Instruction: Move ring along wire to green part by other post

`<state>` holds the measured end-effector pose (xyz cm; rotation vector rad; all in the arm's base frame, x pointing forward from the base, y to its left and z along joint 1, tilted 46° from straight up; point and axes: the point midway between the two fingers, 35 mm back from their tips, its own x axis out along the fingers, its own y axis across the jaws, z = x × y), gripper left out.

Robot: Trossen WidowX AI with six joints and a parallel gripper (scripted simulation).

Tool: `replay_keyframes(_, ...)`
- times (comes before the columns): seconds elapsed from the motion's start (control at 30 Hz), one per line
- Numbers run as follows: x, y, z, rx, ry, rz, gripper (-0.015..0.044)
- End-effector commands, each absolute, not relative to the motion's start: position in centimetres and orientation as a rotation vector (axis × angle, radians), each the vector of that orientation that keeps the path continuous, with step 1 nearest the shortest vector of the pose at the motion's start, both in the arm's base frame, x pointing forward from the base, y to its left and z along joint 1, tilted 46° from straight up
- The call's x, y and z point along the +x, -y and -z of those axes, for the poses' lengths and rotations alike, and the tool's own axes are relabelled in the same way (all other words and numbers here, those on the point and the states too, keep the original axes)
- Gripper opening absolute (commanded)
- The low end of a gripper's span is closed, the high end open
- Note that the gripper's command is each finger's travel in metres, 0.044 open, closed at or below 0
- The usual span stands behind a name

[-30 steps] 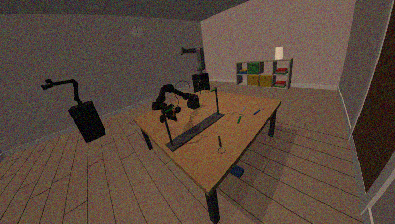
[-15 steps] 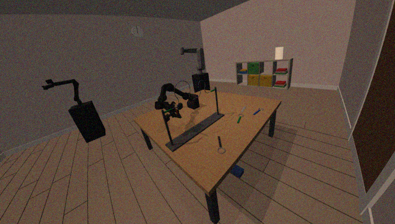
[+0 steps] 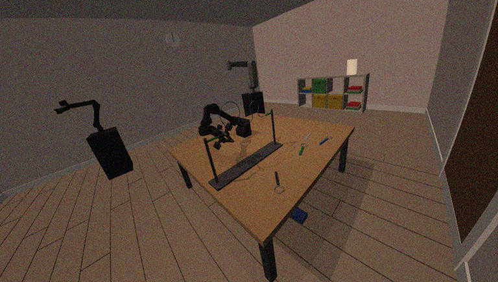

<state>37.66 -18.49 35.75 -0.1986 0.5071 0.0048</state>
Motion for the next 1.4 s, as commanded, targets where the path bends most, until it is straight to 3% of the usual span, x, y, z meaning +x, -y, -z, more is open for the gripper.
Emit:
replay_keyframes(0.0, 37.5, 16.7, -35.1, -0.074, -0.517, -0.039, -0.015)
replay_keyframes(1.37, 37.0, 4.0, -41.0, 0.897, -0.495, -0.283, -0.015)
